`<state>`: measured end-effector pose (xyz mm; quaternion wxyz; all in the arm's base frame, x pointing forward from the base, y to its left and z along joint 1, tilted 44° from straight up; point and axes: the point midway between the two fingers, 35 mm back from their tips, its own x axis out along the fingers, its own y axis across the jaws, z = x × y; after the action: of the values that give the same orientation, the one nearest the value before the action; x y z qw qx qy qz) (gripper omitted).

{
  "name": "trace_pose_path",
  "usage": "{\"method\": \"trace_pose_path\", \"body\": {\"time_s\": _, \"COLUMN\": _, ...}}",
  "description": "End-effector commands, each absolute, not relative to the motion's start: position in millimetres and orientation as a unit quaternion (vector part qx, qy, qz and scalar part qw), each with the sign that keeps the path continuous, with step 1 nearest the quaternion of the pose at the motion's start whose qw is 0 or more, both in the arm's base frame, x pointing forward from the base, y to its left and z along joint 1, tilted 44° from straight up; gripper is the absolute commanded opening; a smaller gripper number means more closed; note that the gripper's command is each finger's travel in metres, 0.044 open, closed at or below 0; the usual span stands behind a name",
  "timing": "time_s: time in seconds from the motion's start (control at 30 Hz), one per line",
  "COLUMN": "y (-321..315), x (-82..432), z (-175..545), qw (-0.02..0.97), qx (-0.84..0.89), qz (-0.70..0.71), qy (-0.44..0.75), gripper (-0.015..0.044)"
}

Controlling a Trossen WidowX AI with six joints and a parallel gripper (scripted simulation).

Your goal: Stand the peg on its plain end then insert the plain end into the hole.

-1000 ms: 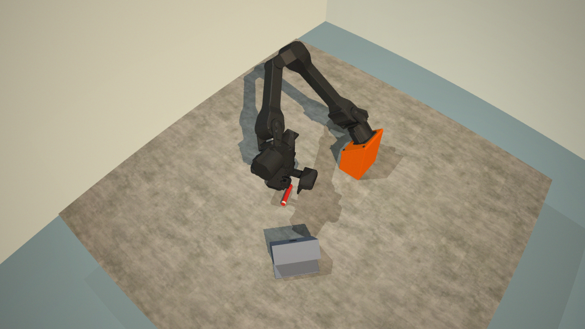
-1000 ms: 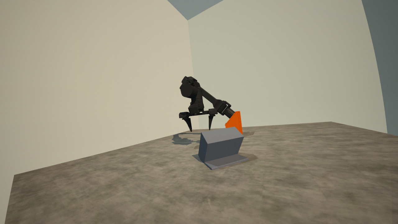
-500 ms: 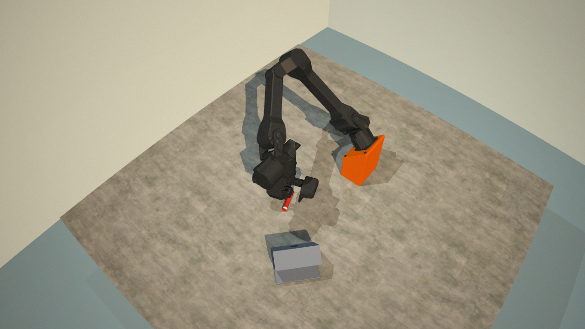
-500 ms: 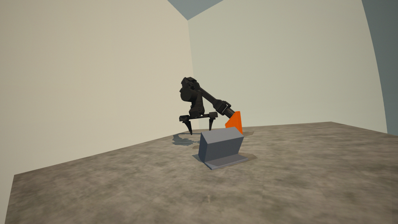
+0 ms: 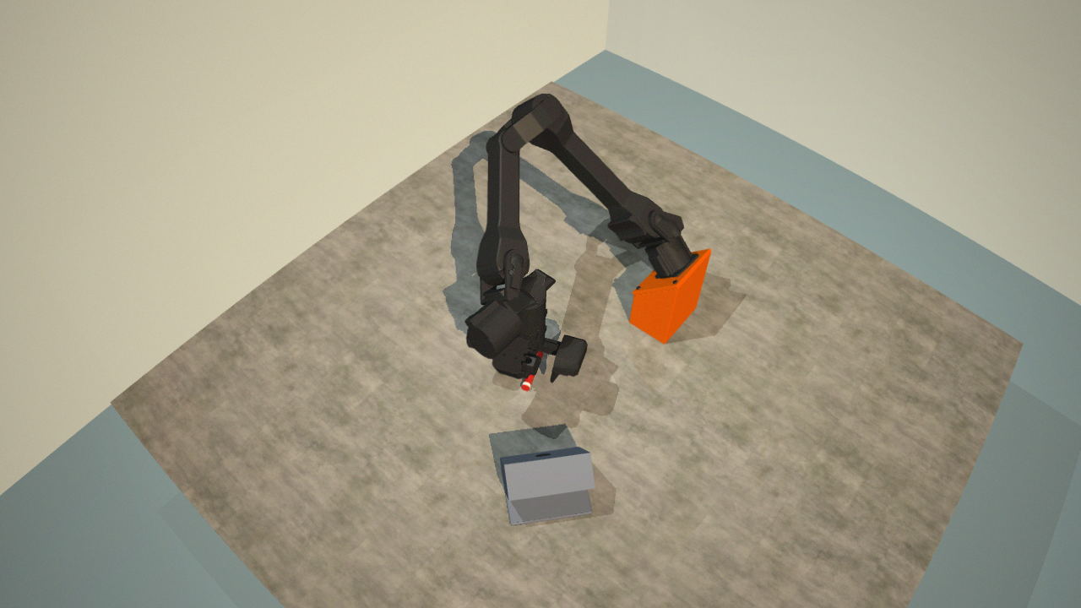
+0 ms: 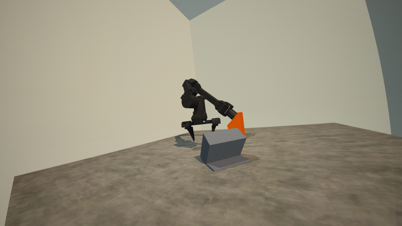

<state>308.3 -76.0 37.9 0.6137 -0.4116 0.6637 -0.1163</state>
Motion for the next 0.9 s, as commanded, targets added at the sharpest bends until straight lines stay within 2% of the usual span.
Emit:
{"method": "trace_pose_path", "body": {"time_s": 0.0, "y": -81.5, "x": 306.5, "z": 32.5, "qw": 0.609, "qx": -0.413, "qz": -0.116, "qy": 0.667, "gripper": 0.0440}}
{"method": "trace_pose_path", "body": {"time_s": 0.7, "y": -104.0, "x": 306.6, "z": 11.5, "qw": 0.608, "qx": -0.416, "qz": -0.118, "qy": 0.666, "gripper": 0.0440}}
{"method": "trace_pose_path", "body": {"time_s": 0.87, "y": -104.0, "x": 306.6, "z": 11.5, "qw": 0.608, "qx": -0.416, "qz": -0.118, "qy": 0.666, "gripper": 0.0309}}
